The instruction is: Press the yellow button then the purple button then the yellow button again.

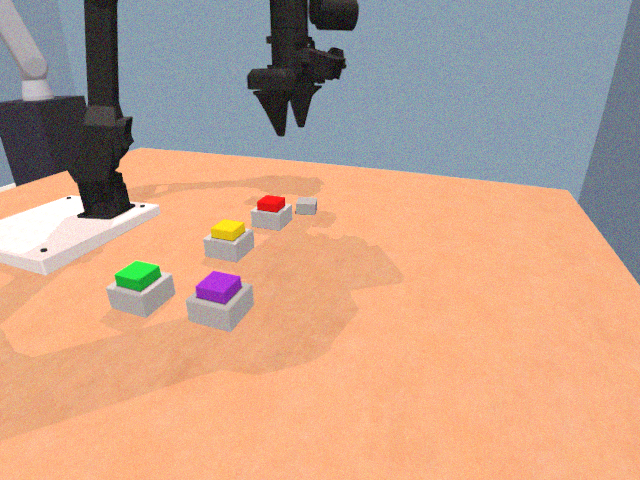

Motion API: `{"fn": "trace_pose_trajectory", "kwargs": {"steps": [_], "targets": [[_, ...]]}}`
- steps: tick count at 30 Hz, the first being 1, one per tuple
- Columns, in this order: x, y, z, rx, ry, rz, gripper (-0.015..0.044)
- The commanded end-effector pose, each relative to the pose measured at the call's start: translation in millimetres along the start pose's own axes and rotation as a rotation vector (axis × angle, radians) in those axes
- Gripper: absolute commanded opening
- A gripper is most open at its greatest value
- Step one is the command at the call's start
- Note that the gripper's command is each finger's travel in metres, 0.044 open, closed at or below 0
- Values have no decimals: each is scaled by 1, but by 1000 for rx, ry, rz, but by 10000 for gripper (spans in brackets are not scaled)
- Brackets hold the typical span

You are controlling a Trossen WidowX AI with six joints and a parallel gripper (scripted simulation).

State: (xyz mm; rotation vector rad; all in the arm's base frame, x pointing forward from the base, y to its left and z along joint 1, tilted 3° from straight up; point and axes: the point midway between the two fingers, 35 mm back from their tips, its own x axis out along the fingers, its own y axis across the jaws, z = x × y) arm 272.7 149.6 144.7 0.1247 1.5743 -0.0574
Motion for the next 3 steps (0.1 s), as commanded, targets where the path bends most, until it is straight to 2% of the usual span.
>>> {"fn": "trace_pose_trajectory", "kwargs": {"steps": [1,3], "targets": [[-4,11,-3,24,3,2,400],[-4,11,-3,24,3,2,400]]}}
